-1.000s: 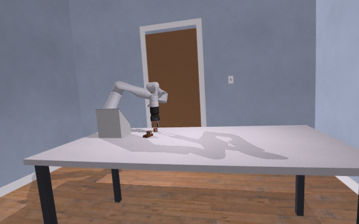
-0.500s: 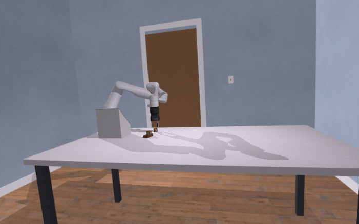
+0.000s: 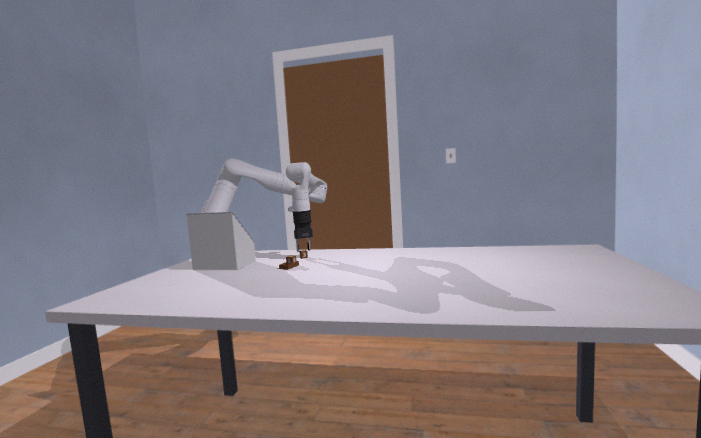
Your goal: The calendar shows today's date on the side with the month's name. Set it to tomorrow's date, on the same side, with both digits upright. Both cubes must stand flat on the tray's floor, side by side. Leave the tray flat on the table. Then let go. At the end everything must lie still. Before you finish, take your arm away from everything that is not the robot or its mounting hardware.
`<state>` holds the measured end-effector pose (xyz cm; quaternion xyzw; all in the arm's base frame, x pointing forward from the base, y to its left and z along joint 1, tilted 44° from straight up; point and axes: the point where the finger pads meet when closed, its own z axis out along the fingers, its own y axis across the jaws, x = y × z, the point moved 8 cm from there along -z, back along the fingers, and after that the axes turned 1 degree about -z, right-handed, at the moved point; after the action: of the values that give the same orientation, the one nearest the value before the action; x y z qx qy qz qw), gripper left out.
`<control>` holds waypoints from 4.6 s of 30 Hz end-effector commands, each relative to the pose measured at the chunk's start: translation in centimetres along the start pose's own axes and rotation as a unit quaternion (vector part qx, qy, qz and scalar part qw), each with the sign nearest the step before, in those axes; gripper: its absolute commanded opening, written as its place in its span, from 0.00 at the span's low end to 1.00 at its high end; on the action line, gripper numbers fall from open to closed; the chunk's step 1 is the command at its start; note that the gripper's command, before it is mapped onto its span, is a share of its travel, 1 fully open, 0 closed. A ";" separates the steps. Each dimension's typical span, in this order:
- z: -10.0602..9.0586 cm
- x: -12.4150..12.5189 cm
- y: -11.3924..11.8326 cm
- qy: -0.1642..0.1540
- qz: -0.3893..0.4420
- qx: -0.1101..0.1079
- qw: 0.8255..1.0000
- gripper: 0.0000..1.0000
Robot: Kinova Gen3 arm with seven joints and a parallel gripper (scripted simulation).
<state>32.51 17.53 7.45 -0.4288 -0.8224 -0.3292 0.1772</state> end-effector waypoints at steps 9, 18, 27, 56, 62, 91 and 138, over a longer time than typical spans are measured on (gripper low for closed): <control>1.4 0.1 -0.1 0.001 -0.001 0.002 1.000 0.87; 1.9 0.1 -0.1 0.001 -0.001 0.002 1.000 0.87; 1.9 0.1 -0.1 0.001 -0.001 0.002 1.000 0.87; 1.9 0.1 -0.1 0.001 -0.001 0.002 1.000 0.57; 1.9 0.1 -0.1 0.001 -0.001 0.002 1.000 0.57; 1.8 0.1 -0.1 0.001 -0.001 0.002 1.000 0.57; -8.1 0.0 0.0 0.001 0.005 0.002 1.000 0.57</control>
<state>32.48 11.96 13.28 -0.4304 -0.8218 -0.3268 0.1806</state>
